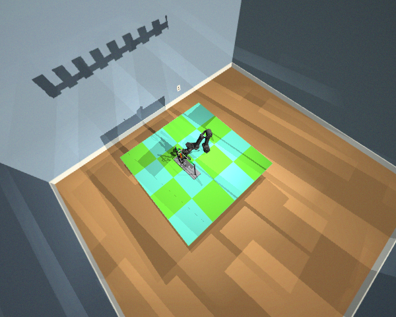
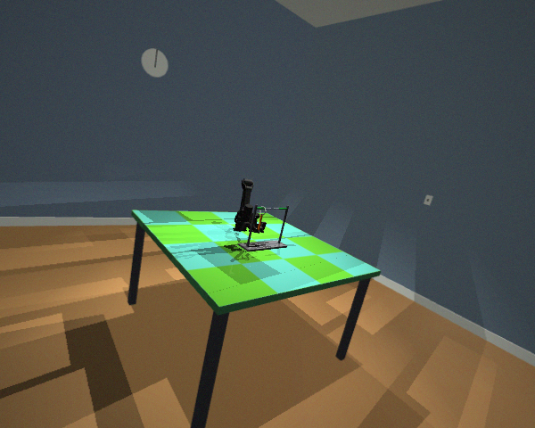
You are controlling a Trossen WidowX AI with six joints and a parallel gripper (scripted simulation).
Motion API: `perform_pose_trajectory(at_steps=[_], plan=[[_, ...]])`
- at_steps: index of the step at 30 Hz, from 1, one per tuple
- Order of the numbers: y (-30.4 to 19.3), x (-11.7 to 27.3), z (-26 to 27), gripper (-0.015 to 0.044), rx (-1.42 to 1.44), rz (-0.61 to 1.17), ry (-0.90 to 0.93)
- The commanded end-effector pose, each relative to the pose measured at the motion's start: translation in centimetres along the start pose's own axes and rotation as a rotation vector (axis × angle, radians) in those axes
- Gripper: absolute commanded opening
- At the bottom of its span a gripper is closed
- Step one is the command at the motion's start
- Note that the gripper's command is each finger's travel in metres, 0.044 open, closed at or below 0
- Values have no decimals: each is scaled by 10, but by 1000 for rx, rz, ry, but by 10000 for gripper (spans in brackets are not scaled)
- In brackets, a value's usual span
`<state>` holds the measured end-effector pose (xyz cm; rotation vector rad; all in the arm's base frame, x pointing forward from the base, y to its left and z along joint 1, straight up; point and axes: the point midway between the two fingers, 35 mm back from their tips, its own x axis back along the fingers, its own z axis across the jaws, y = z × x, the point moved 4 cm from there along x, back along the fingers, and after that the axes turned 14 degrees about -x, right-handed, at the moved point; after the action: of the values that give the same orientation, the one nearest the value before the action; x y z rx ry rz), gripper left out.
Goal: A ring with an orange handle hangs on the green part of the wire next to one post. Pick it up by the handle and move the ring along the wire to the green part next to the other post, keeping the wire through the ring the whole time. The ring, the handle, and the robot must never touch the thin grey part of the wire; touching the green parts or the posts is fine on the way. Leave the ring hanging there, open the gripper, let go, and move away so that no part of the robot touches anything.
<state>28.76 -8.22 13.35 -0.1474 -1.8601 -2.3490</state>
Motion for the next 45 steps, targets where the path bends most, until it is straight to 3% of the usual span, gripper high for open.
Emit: perform_pose_trajectory(at_steps=[1,18,23,25,31,45], plan=[[2,-2,-1,160,-1,-7,-4],[2,-2,-1,160,-1,-7,-4],[0,-1,0,29,-1,1,0],[0,-1,0,15,-1,1,0],[0,-1,0,-142,-1,1,0],[12,1,2,-150,2,-1,-5]])
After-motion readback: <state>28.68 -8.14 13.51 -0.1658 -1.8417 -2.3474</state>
